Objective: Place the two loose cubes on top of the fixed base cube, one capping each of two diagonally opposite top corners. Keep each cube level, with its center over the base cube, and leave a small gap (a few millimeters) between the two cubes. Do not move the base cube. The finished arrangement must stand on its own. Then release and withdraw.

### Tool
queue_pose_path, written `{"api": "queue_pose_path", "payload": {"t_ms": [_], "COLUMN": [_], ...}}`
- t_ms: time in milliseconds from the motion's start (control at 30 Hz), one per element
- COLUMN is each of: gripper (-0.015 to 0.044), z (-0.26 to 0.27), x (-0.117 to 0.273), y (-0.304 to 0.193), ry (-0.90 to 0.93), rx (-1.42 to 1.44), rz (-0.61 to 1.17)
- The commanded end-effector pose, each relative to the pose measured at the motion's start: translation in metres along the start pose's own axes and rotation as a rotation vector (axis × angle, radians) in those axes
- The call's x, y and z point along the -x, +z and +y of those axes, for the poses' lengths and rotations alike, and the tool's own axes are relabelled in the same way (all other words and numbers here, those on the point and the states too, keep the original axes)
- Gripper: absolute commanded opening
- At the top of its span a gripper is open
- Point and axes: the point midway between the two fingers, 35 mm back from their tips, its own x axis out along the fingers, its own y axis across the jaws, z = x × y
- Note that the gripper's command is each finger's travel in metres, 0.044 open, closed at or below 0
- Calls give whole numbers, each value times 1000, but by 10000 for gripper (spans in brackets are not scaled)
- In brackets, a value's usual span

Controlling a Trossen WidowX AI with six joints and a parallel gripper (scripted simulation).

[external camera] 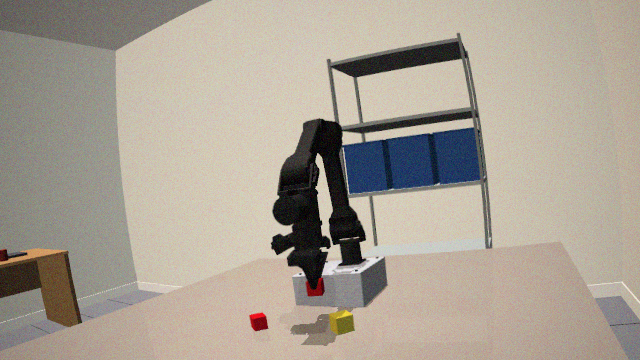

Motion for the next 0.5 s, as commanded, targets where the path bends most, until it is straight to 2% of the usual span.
{"api": "queue_pose_path", "payload": {"t_ms": [0, 267, 467], "gripper": [105, 105, 105], "z": [10, 22, 23], "x": [-3, -12, -13], "y": [-11, -31, -33], "ry": [8, 8, 8], "rx": [-83, -243, -257], "rz": [5, 8, 8]}}
